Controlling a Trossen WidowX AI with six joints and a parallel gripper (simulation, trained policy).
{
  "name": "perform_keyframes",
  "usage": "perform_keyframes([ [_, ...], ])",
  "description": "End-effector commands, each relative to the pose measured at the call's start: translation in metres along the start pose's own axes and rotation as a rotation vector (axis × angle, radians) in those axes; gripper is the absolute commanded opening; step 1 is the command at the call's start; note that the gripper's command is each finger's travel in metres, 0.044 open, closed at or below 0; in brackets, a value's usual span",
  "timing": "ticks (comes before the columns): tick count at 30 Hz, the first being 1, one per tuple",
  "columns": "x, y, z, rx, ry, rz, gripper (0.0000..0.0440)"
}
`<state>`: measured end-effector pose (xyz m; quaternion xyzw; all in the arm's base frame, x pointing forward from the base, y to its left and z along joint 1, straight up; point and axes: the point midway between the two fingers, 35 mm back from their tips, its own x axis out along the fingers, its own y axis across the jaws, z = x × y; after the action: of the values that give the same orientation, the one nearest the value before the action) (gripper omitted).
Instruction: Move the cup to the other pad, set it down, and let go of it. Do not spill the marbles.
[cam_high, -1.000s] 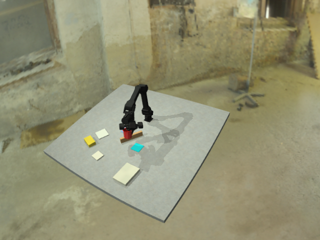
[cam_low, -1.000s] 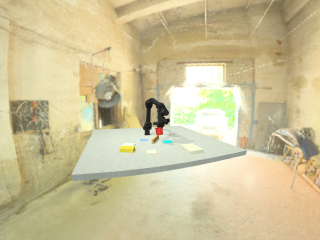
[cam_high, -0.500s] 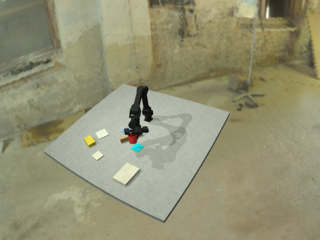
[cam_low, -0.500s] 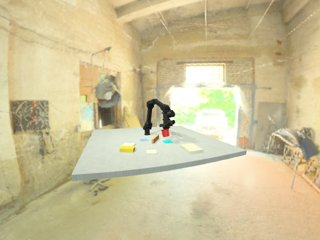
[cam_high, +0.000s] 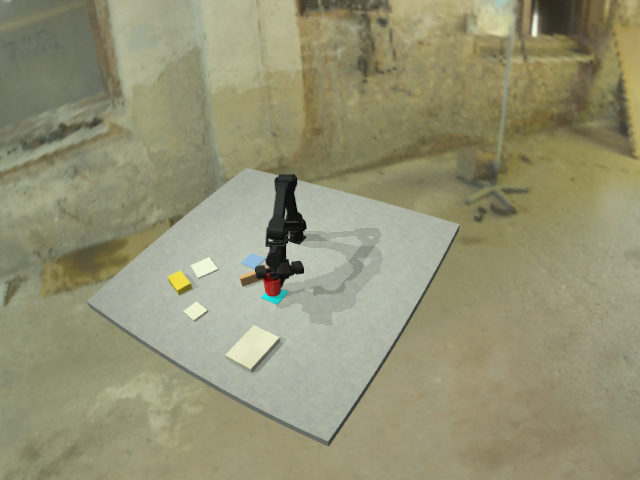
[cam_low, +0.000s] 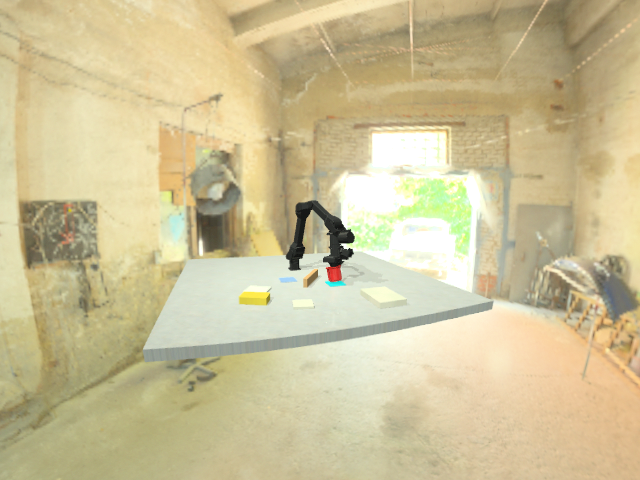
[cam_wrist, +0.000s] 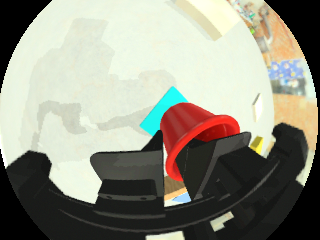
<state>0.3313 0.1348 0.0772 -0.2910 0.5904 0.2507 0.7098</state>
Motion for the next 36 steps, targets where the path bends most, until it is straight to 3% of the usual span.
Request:
perform_keyframes([
  [1,0.007,0.002,-0.002,0.004,0.007,-0.002,0.0035],
  [4,0.007,0.003,0.0,0.007,-0.008,-0.002,0.0063],
  [7,0.004,0.002,0.005,0.016,-0.042,-0.003,0.0133],
  [30,-0.051,0.007,0.006,0.047,-0.189,0.017,0.0234],
  [36,-0.072,0.002,0.01,0.058,-0.239,0.002,0.032],
])
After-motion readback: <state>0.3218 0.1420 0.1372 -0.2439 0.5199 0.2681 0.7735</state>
